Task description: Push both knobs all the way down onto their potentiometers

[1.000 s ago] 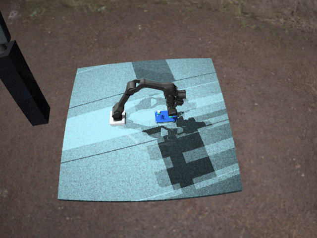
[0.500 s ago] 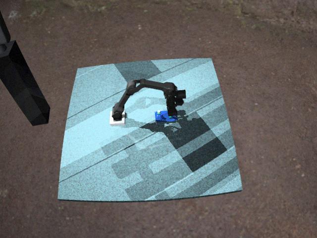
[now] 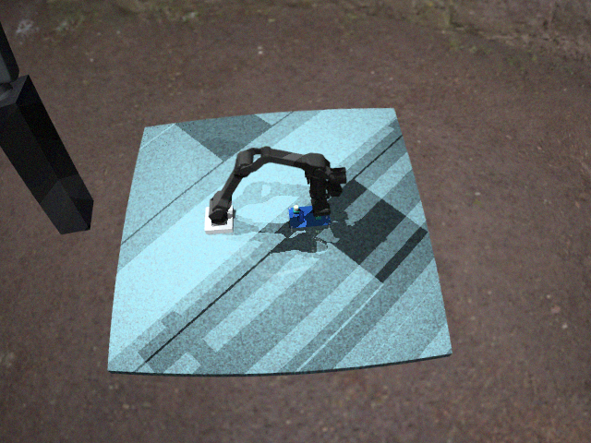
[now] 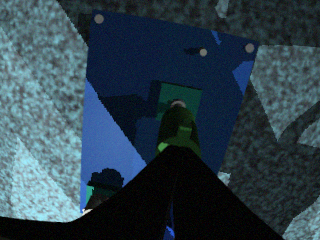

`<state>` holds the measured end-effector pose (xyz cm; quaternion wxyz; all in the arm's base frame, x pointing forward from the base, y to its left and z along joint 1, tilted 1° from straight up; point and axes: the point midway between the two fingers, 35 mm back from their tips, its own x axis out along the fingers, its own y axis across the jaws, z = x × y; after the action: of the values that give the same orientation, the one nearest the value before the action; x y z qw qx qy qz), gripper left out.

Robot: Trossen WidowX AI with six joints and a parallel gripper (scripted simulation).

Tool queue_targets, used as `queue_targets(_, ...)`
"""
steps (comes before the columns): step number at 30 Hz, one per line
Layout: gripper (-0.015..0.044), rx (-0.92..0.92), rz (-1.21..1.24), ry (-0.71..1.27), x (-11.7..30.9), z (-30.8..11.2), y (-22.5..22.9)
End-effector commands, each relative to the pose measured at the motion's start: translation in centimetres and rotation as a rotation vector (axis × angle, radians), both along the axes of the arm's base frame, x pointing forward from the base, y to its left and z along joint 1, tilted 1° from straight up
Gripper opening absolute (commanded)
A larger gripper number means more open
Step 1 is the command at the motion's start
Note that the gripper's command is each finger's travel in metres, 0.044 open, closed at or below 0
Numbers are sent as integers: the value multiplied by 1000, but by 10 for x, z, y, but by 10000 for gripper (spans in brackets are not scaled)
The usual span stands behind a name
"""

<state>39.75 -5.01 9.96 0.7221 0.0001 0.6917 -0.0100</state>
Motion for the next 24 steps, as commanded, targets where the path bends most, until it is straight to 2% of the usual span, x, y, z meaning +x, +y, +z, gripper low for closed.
queue_targets(1,0,-3,-3,2,0,-4,-1)
queue_targets(24,0,-3,-3,3,1,-17,-1)
